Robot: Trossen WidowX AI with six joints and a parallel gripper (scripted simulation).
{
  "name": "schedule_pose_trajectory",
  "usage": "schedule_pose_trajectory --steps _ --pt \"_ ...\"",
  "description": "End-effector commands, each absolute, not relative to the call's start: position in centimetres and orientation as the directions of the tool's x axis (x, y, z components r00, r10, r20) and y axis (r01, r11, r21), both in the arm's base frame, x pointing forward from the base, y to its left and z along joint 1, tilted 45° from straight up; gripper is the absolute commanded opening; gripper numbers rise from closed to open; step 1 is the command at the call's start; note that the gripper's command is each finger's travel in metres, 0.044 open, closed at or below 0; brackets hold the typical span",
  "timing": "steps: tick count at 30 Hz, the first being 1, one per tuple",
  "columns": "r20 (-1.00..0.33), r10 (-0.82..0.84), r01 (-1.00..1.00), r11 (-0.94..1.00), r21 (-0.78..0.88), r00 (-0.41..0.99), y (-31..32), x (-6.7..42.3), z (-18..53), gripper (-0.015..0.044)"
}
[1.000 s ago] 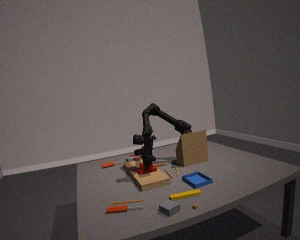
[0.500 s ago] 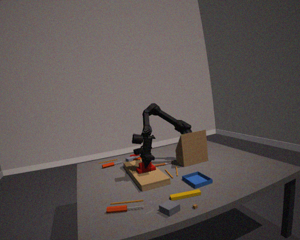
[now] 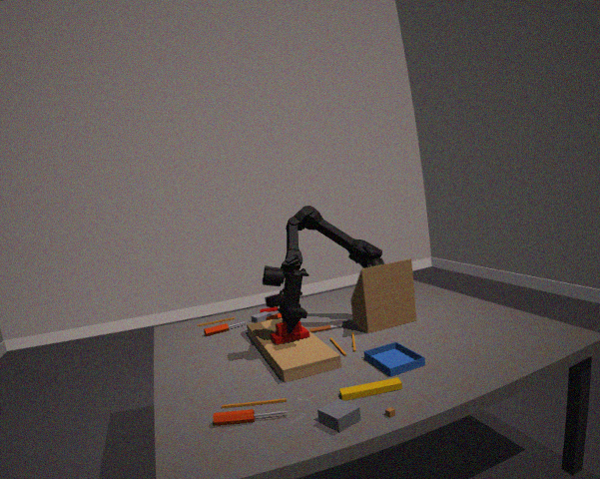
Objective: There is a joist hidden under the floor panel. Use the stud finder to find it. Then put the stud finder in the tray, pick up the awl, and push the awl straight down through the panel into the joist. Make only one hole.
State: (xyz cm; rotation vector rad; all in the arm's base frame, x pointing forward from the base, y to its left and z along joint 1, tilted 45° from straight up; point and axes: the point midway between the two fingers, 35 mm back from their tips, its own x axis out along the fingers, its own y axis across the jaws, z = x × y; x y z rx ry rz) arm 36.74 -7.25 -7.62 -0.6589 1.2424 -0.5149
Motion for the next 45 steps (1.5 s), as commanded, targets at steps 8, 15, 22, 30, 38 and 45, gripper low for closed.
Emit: schedule_pose_trajectory --steps 8,15,22,30,38,45 --pt "-0.682 -0.687 0.010 0.706 -0.708 0.251 -8.8 36.7 -6.2 0.0000" --pt "-0.682 -0.687 0.010 0.706 -0.708 0.251 -9.5 36.7 -5.5 0.0000" --pt "-0.682 -0.687 0.010 0.706 -0.708 0.251 -10.2 36.7 -4.8 0.0000" --pt "-0.681 -0.688 0.010 0.705 -0.709 0.251 -11.1 36.7 -3.9 0.0000" --pt "-0.681 -0.688 0.010 0.705 -0.709 0.251 -11.9 36.7 -3.1 0.0000" --pt "-0.680 -0.689 0.010 0.705 -0.710 0.251 -12.7 36.7 -2.3 0.0000"
